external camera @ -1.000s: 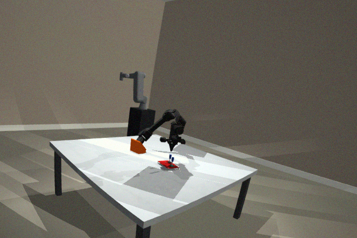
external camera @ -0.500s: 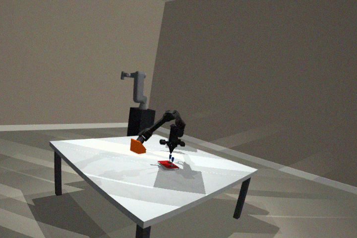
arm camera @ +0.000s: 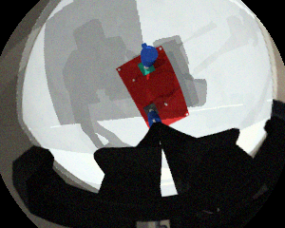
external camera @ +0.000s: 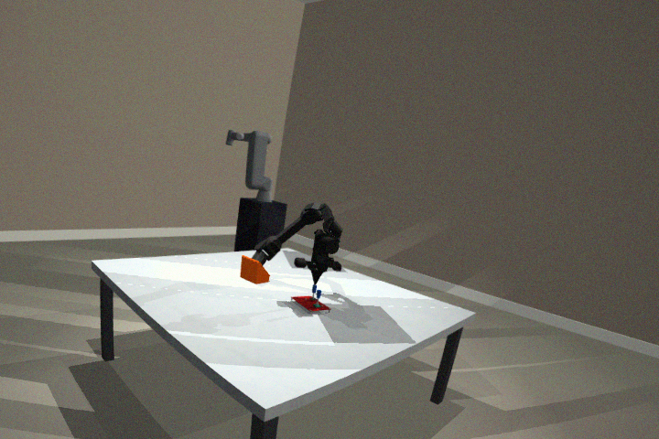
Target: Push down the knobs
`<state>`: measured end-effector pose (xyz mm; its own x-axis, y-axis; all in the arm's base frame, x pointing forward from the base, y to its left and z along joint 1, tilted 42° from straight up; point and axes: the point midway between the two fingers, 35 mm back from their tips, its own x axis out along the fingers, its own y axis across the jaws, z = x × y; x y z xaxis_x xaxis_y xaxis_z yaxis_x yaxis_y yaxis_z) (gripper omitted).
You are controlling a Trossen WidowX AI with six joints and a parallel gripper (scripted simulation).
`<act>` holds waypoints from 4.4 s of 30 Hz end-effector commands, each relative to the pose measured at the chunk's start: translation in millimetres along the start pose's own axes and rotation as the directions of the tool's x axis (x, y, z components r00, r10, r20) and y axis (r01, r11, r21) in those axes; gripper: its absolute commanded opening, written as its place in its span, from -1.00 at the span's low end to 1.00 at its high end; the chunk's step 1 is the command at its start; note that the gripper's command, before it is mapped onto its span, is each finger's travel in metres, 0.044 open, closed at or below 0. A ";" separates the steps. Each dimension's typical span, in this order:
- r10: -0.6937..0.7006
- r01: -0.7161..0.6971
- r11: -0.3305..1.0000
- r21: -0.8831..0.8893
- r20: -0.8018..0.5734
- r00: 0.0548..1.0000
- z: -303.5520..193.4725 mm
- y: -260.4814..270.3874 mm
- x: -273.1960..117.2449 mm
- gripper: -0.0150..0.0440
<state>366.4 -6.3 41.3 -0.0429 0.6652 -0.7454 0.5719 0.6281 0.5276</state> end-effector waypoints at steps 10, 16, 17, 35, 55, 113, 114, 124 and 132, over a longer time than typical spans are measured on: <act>0.003 -0.003 1.000 0.003 0.000 1.000 -0.1 0.6 3.6 -0.49; 0.003 -0.003 1.000 0.003 0.000 1.000 -0.1 0.6 3.6 -0.49; 0.003 -0.003 1.000 0.003 0.000 1.000 -0.1 0.6 3.4 -0.49; 0.003 -0.003 1.000 0.003 0.000 1.000 -0.1 0.6 8.8 -0.49; 0.003 -0.003 1.000 0.003 0.000 1.000 -0.2 0.7 16.1 -0.49; 0.004 -0.004 1.000 0.003 -0.001 1.000 -0.3 0.9 35.9 -0.49; 0.004 -0.004 1.000 0.003 -0.001 1.000 -0.3 0.9 35.9 -0.49; 0.004 -0.004 1.000 0.003 -0.001 1.000 -0.3 0.9 36.7 -0.49; 0.004 -0.004 1.000 0.003 -0.001 1.000 -0.3 0.9 36.7 -0.49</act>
<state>363.8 8.1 23.1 -0.0215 0.6630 -0.7483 0.5848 0.6154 0.5284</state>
